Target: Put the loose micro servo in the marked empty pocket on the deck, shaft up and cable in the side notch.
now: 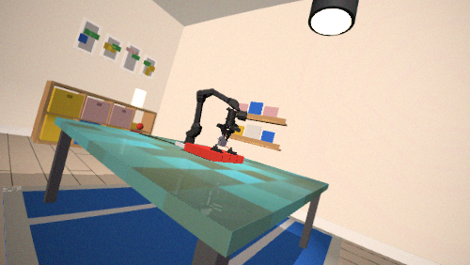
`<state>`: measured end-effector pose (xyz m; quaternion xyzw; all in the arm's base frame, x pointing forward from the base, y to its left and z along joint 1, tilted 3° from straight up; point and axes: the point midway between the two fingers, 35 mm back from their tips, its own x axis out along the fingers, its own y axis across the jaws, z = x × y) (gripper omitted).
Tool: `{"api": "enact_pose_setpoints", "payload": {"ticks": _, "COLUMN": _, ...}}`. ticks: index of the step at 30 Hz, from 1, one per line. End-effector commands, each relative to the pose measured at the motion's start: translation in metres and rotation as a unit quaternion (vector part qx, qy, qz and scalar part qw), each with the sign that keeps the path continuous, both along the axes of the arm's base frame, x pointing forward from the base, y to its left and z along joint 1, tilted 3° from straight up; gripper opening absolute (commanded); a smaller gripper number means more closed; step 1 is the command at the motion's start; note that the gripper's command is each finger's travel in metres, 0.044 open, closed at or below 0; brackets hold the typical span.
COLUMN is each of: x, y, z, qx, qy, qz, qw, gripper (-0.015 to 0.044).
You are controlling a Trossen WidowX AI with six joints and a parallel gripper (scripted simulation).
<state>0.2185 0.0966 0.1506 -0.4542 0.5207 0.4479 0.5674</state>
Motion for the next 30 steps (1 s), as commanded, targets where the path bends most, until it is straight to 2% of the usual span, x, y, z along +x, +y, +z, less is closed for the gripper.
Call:
{"api": "enact_pose_setpoints", "payload": {"ticks": 1, "x": 0.004, "y": -0.003, "z": 0.002, "qx": 0.003, "qy": -0.004, "qz": 0.001, "qw": 1.0, "gripper": 0.0}}
{"api": "enact_pose_setpoints", "payload": {"ticks": 30, "x": 0.0, "y": -0.1, "z": -0.002, "qx": -0.002, "qy": -0.003, "qz": -0.002, "qw": 1.0, "gripper": 0.0}}
